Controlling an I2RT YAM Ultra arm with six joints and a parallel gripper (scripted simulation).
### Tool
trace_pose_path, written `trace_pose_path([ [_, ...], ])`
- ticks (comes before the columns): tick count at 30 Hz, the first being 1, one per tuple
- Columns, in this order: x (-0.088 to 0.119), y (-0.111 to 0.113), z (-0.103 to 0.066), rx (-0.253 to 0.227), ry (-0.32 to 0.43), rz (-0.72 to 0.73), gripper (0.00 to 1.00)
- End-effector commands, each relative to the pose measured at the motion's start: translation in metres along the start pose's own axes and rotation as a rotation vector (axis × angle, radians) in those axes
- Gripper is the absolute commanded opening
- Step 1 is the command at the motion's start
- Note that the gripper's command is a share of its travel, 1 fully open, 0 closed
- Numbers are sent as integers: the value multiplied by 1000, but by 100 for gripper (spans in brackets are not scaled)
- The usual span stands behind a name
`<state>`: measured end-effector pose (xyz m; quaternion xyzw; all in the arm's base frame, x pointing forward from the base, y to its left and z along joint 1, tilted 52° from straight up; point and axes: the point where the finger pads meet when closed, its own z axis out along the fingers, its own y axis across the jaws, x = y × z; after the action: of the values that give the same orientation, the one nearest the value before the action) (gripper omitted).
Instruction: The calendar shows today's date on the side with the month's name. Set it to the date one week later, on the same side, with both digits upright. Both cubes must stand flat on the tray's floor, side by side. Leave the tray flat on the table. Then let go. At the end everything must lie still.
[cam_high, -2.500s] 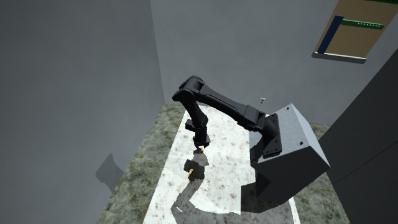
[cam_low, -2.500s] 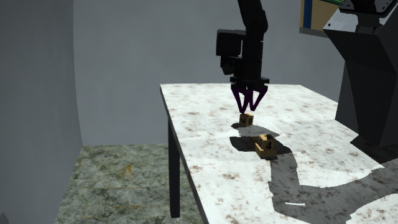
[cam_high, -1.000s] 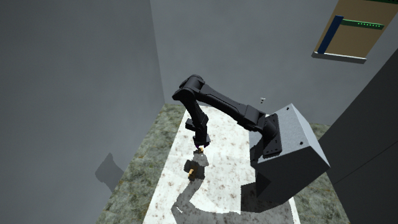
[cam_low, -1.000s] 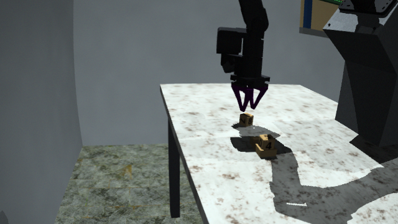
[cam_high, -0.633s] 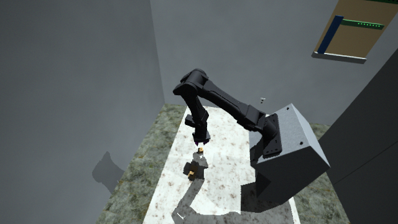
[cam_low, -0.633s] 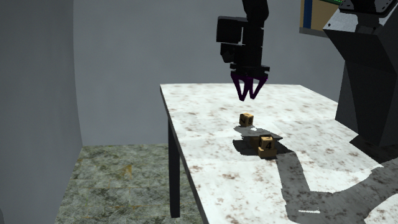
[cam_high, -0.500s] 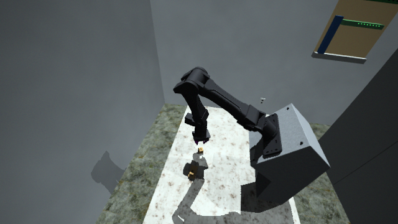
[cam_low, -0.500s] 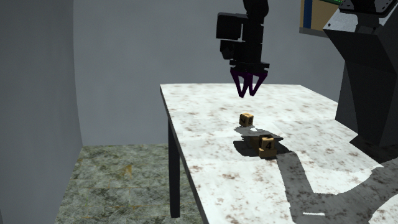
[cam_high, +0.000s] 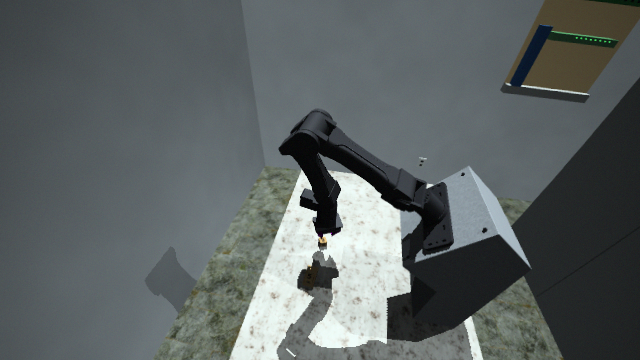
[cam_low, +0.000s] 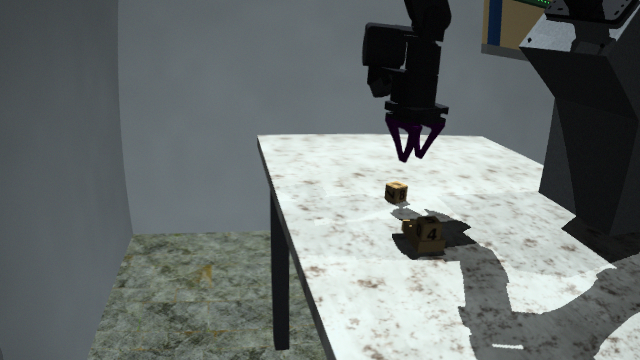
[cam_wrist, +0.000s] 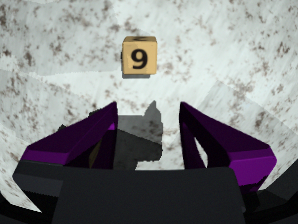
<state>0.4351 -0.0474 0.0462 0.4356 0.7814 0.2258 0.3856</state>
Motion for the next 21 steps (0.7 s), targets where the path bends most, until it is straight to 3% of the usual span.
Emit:
trace_pose_path([
  [1, -21, 6, -4, -16, -172, 18, 45],
  [10, -21, 7, -5, -17, -219, 20, 45],
  [18, -19, 7, -4, -14, -434, 21, 45],
  [21, -18, 7, -5, -15, -465, 25, 45],
])
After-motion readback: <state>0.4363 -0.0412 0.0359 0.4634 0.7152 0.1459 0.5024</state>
